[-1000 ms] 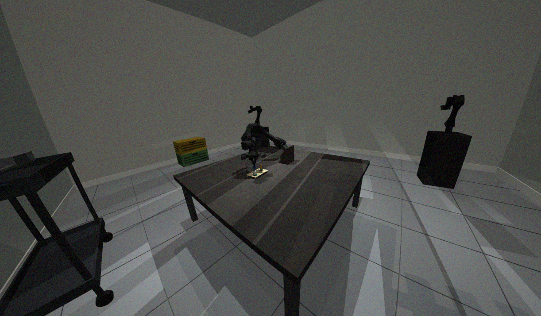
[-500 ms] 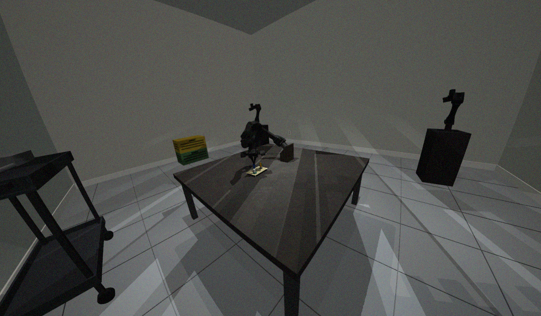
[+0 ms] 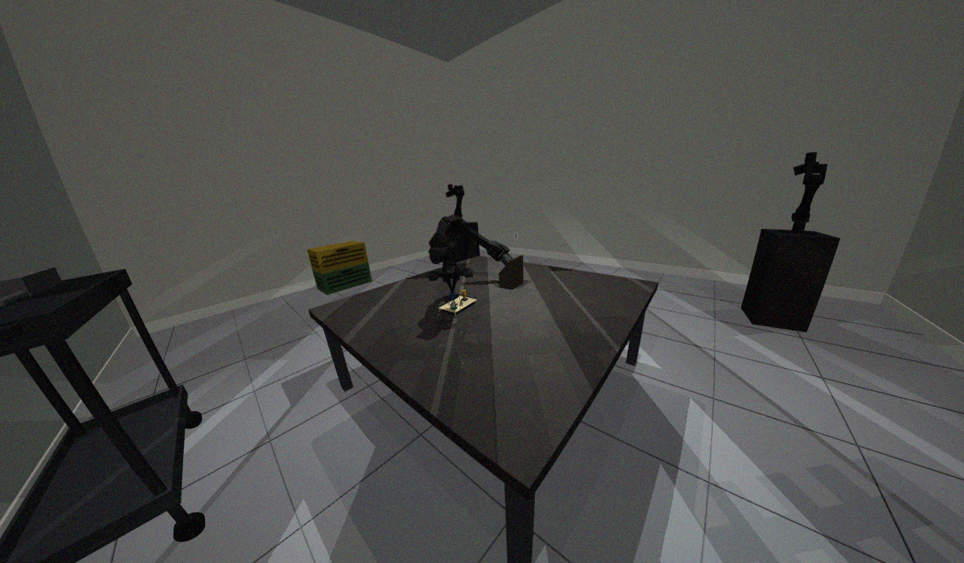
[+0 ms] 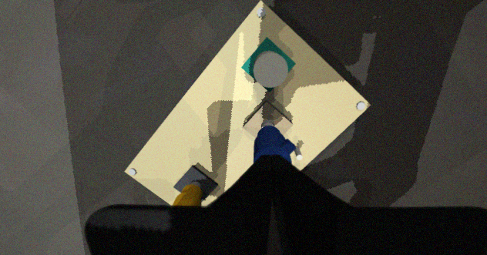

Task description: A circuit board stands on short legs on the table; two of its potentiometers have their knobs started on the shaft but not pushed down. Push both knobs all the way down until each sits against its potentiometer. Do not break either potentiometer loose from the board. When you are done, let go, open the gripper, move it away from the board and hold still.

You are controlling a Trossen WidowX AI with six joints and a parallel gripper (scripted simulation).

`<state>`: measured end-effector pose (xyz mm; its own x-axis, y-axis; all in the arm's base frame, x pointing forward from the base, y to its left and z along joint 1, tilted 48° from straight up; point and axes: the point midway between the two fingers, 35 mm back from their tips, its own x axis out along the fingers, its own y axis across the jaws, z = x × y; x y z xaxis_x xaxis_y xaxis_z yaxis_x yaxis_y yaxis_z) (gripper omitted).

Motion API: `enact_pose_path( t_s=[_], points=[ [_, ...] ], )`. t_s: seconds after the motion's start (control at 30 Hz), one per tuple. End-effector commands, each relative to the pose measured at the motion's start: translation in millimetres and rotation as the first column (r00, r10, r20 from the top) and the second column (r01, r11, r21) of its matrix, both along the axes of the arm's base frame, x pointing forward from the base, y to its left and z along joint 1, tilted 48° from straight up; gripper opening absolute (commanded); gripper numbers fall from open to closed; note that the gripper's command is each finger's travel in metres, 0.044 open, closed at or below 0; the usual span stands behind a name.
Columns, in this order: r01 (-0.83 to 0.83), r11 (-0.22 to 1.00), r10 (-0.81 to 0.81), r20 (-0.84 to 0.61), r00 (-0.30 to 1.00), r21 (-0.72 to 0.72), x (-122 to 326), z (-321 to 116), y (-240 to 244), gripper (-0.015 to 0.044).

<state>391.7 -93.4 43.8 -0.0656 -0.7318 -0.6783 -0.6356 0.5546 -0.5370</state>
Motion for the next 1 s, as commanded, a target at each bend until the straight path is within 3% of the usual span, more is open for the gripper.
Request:
enact_pose_path(
  t_s=[0.0,0.97],
  points=[
    [0.018,1.0,-0.017,0.004,1.0,-0.005,0.2,-6.2,-11.0,0.0],
    [0.018,1.0,-0.017,0.004,1.0,-0.005,-0.4,-11.5,-16.8,0.0]
  ],
)
